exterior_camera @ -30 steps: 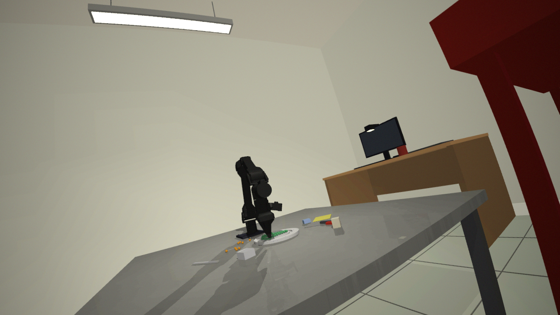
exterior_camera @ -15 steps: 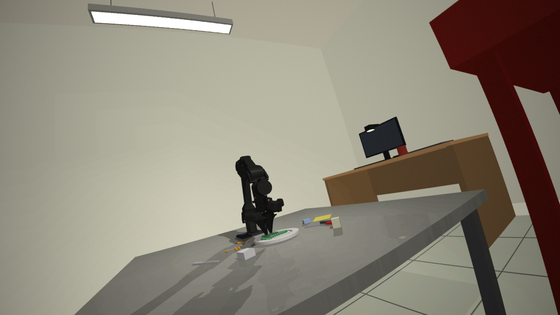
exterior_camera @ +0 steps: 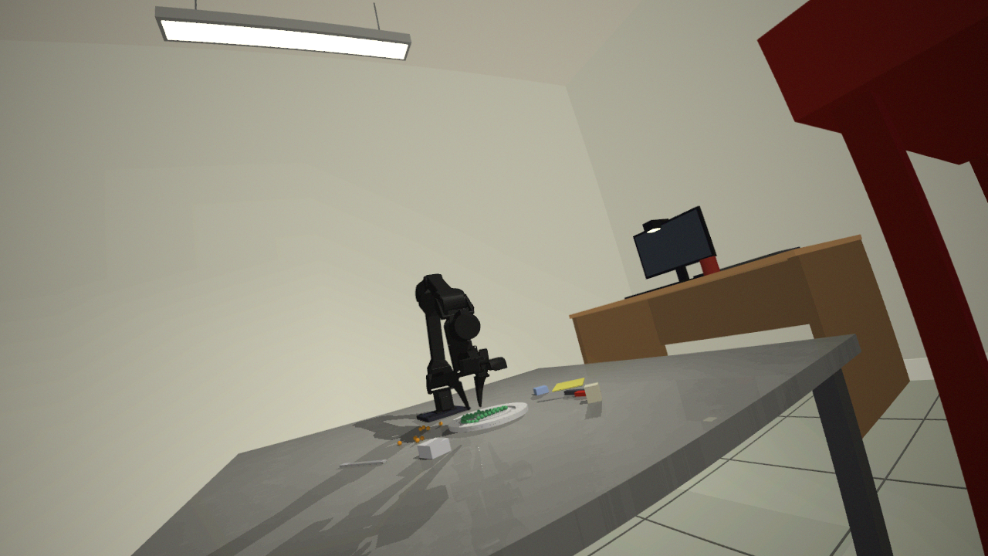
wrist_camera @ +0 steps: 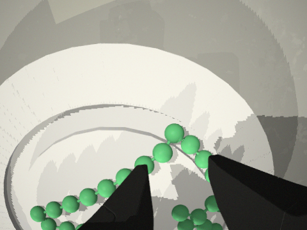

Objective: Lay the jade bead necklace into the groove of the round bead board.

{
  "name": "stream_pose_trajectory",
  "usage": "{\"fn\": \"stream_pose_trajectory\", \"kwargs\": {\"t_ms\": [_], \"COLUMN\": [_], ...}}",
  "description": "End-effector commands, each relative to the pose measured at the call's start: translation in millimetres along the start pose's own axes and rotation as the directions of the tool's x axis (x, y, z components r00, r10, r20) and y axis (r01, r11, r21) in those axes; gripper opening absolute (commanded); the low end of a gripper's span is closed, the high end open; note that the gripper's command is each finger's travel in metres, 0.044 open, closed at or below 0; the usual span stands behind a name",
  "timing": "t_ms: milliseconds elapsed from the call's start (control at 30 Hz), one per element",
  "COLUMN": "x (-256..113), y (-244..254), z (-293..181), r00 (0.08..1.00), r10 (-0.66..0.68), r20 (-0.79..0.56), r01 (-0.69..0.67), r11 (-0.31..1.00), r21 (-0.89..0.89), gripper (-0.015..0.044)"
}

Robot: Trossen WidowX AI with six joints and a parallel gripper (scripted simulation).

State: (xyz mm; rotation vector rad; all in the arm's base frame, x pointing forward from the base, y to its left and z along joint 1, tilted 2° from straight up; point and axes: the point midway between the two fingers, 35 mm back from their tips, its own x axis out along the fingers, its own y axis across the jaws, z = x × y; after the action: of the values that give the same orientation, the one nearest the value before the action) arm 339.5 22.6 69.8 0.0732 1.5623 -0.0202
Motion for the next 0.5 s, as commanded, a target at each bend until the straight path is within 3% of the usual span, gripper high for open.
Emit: {"fn": "stream_pose_trajectory", "kwargs": {"t_ms": [0, 67, 467], "x": [-11.6, -12.0, -12.0], "y": [3.6, 3.8, 3.8], "z": [-3.2, -3.3, -3.3], "r00": [1.000, 1.000, 1.000], "r10": [0.003, 0.003, 0.003], "r20": [-0.003, -0.003, -0.003], "r01": [0.000, 0.000, 0.000], "r11": [0.670, 0.623, 0.623], "r21": [0.742, 0.782, 0.782], "gripper": [0.0120, 0.0120, 0.0120]}}
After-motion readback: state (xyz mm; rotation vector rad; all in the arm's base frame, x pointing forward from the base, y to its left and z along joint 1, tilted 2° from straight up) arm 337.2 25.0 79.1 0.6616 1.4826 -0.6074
